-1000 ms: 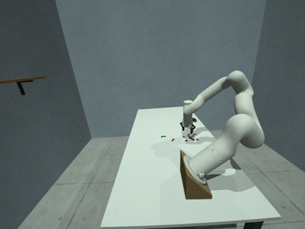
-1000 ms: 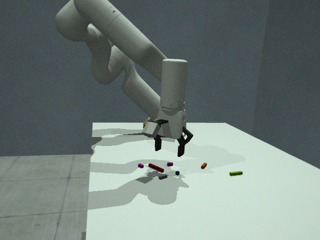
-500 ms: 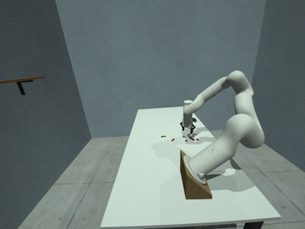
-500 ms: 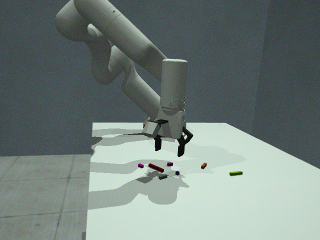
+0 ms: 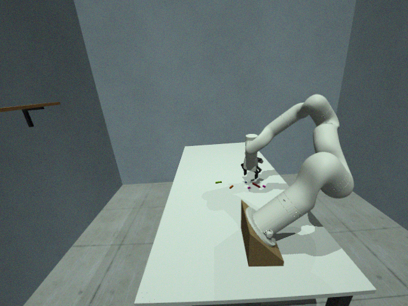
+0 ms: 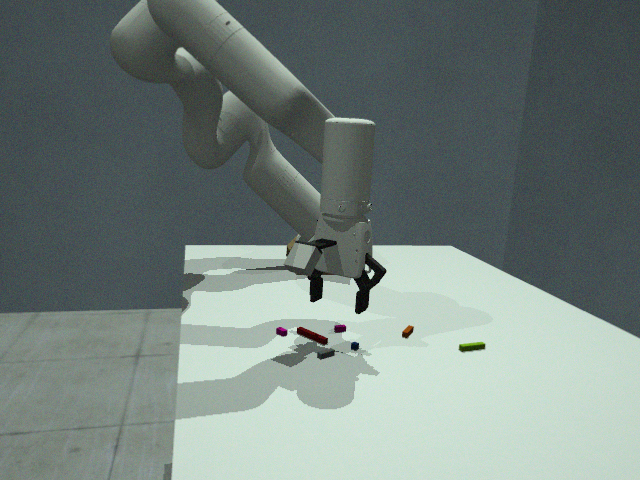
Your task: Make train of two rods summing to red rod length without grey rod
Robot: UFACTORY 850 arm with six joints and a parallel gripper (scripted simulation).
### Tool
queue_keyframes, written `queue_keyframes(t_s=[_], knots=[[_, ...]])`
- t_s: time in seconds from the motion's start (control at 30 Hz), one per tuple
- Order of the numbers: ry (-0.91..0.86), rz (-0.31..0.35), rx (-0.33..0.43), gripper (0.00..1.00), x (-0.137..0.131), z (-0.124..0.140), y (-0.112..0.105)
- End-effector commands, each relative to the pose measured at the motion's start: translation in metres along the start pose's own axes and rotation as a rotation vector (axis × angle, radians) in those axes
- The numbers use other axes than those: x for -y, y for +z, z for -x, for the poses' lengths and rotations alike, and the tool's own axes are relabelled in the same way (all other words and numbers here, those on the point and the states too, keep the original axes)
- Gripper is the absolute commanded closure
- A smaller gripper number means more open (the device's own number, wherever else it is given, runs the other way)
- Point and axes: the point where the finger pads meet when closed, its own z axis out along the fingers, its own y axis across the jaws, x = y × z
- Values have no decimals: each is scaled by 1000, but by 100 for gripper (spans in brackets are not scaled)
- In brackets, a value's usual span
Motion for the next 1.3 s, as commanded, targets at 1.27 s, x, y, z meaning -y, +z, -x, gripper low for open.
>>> queue_keyframes(t_s=[1.27], knots=[[0,-1,-1,0,57,55,-1]])
